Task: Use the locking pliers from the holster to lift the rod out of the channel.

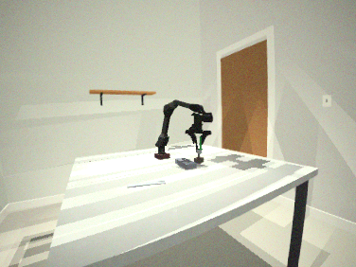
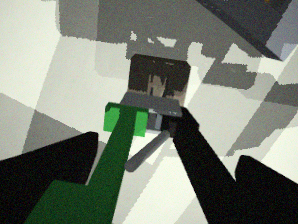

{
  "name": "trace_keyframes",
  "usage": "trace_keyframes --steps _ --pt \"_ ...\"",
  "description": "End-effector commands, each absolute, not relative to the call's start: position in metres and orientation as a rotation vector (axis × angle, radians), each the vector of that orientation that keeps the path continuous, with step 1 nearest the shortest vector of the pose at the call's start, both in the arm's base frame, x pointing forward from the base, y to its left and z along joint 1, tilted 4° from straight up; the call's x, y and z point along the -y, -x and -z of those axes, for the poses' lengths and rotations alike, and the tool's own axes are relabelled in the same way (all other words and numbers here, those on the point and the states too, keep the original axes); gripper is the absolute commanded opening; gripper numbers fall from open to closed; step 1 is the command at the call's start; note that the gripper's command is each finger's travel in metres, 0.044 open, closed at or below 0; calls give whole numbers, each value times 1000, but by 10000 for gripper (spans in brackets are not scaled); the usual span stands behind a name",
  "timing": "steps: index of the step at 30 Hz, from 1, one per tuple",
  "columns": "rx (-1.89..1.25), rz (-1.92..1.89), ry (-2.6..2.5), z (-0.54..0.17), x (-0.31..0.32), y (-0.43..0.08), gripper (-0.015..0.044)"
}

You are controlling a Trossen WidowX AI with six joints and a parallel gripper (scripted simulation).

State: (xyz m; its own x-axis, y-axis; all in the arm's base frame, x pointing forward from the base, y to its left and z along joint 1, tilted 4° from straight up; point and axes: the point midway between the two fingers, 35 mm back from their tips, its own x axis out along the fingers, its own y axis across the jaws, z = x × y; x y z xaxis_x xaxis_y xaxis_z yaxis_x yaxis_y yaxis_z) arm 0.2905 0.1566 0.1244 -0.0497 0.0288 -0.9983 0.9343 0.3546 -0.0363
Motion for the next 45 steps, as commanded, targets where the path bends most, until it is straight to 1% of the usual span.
trace_keyframes --steps 1,45 --pt "-1422 941 -939 -130 -157 -291 318" --pt "-1510 685 -696 -129 -120 -300 318"
